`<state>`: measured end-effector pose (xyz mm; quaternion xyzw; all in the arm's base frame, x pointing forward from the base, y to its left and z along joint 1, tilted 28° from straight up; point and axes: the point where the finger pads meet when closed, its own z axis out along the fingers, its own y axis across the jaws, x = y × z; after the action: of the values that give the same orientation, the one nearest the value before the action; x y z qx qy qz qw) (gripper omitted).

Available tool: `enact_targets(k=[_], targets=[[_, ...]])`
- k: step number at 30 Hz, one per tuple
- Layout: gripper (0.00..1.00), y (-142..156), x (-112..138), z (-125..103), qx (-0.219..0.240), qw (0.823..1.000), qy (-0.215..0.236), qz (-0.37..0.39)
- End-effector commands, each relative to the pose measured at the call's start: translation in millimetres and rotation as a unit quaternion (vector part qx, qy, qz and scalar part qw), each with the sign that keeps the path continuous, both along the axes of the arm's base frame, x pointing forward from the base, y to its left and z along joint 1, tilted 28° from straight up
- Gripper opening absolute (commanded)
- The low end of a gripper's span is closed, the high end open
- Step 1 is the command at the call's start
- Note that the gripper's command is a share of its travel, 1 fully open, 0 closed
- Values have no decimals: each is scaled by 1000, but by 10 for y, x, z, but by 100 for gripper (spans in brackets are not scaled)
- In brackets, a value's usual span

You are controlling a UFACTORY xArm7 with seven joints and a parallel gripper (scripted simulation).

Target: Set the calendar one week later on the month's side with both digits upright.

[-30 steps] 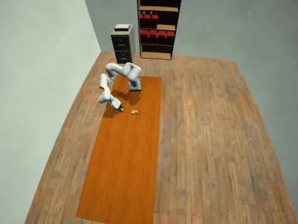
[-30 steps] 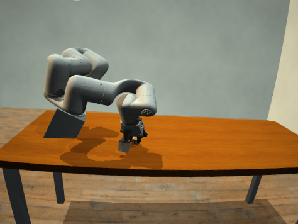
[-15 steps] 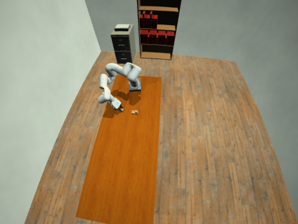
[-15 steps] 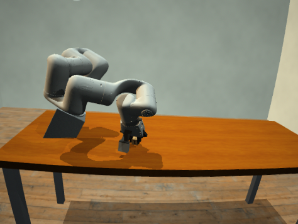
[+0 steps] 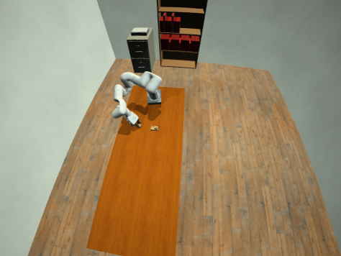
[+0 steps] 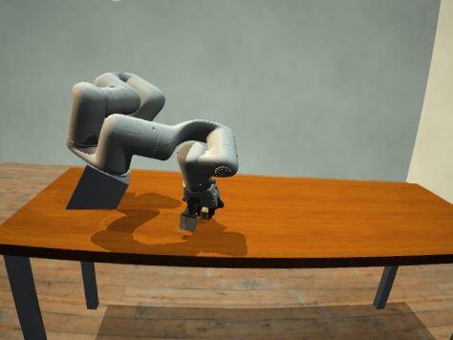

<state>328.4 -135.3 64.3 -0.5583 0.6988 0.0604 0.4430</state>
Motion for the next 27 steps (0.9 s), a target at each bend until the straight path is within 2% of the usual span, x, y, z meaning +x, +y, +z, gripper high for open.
enact_targets(k=[1, 25, 26, 27], targets=[[27, -7, 0, 9, -1, 1000, -1, 0], [27, -7, 0, 9, -1, 1000, -1, 0], [31, -7, 0, 9, -1, 1000, -1, 0], [31, -7, 0, 9, -1, 1000, -1, 0]])
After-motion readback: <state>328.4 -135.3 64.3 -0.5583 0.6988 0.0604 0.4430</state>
